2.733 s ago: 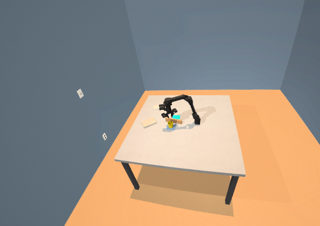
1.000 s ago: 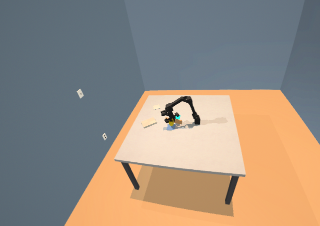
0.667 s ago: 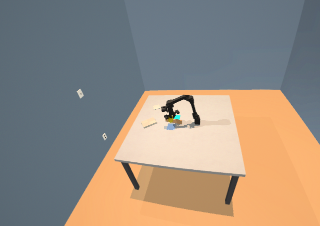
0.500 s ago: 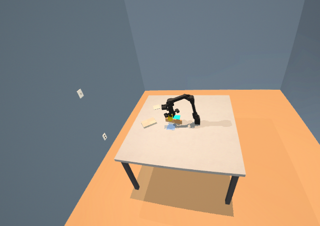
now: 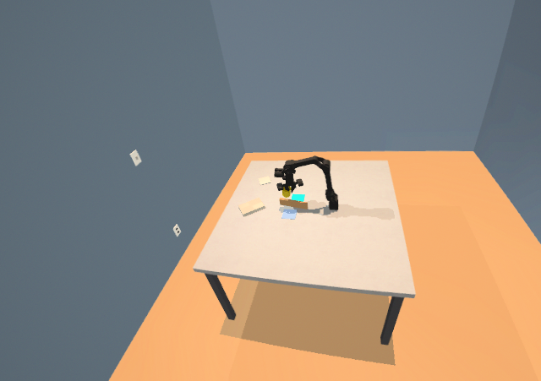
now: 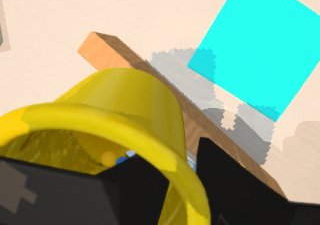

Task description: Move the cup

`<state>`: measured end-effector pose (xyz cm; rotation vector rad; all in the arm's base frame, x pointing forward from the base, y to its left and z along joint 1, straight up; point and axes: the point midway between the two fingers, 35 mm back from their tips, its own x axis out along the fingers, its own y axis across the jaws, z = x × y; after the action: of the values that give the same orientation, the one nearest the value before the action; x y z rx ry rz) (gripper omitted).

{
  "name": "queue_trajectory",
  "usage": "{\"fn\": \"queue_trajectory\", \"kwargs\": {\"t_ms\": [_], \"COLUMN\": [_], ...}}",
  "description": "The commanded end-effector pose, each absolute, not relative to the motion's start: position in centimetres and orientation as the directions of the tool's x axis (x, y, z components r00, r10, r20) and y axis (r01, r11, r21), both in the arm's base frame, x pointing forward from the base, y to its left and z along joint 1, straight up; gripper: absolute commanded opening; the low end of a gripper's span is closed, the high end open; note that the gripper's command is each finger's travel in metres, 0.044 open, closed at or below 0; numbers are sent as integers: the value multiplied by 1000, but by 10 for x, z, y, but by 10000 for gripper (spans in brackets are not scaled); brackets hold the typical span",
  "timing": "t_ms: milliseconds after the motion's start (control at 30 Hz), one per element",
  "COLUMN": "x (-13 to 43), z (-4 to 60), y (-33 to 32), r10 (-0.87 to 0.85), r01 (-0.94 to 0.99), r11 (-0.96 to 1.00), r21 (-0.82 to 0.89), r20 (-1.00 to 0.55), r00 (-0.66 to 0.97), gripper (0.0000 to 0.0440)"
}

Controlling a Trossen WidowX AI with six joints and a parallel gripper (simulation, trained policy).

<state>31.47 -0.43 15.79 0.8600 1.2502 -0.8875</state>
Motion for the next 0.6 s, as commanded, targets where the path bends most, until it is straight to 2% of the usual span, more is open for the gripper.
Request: {"fn": "queue_trajectory", "kwargs": {"t_ms": [0,567], "x": [315,310], "z": [157,138], "y": [-15,-59], "r10": [-92,-118], "r01": [915,945], "r11": [398,310], "r21": [65,102], "r20": [-990,-982], "r00": [110,145], "gripper": [0,0]}}
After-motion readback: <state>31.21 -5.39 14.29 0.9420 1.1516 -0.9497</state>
